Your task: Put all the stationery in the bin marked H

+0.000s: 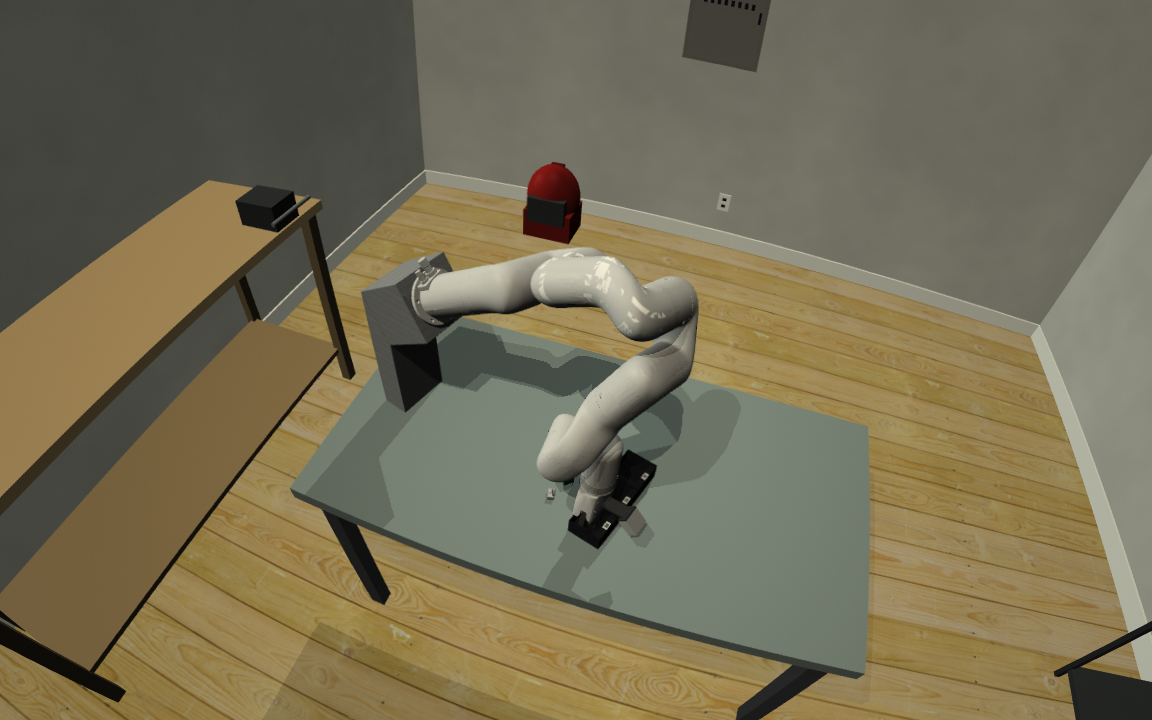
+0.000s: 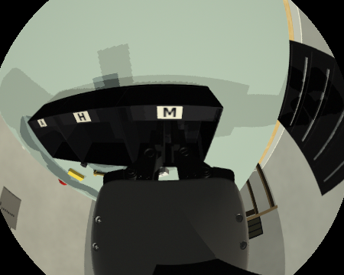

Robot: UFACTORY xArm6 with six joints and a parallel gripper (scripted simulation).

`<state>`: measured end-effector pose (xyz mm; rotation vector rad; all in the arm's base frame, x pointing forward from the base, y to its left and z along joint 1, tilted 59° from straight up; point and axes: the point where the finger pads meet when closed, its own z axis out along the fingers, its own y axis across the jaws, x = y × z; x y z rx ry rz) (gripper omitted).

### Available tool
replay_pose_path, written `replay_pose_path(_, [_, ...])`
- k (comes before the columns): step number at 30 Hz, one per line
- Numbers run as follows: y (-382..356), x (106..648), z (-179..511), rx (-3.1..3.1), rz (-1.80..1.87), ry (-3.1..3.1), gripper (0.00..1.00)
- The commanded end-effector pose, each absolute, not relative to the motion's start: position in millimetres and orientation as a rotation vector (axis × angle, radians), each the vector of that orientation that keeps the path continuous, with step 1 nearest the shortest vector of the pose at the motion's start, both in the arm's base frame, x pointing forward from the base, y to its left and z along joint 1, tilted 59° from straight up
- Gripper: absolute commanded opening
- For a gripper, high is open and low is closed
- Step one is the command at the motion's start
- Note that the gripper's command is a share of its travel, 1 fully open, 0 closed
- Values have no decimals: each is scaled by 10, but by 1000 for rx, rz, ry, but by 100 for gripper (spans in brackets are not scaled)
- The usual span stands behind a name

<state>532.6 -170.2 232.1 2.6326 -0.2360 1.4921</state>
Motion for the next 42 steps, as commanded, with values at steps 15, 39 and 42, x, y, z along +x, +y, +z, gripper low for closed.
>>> replay_pose_path(15, [-1686, 5247, 2376, 2631, 1494, -236, 7])
replay_pose_path(39, [-1601, 4826, 2632, 2631, 1494, -236, 7])
replay_pose_path(42, [-1601, 4826, 2632, 2631, 1494, -236, 7])
